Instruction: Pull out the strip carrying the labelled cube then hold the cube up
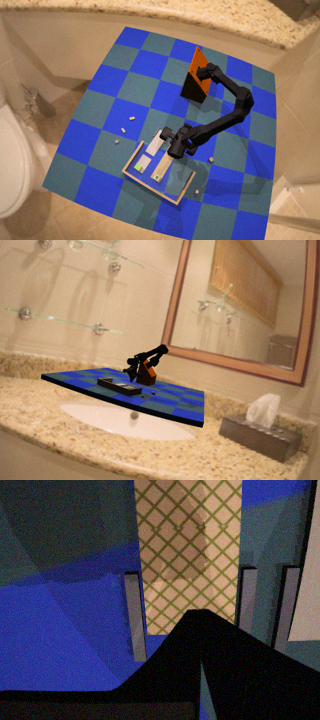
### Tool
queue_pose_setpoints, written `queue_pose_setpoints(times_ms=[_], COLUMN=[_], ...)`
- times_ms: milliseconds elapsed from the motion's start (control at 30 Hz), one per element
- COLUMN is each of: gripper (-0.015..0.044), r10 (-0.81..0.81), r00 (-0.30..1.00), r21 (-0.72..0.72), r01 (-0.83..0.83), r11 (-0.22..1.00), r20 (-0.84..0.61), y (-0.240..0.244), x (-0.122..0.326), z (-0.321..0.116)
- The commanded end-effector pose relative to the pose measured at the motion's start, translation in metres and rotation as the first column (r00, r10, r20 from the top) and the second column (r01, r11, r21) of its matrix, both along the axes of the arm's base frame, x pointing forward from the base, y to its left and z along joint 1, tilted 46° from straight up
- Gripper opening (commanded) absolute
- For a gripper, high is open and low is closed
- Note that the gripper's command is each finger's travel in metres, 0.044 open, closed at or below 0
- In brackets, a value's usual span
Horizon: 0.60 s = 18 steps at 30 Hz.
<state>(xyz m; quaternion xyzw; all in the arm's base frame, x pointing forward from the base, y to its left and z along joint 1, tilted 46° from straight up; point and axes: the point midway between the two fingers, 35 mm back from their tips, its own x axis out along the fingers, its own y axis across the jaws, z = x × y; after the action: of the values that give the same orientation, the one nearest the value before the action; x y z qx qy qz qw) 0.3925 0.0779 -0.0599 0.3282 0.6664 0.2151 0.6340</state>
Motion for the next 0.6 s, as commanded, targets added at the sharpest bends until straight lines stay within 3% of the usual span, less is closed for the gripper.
queue_pose_setpoints(times_ms=[0,567], gripper=[0.0000,0.0000], r10=[0.000,0.001], r00=[1.000,1.000], r21=[0.005,0.008], r01=[0.000,0.000], r11=[1.000,1.000], r20=[-0.014,-0.014], y=[0.006,0.027], x=[-0.004,-0.006], z=[-0.008,-0.026])
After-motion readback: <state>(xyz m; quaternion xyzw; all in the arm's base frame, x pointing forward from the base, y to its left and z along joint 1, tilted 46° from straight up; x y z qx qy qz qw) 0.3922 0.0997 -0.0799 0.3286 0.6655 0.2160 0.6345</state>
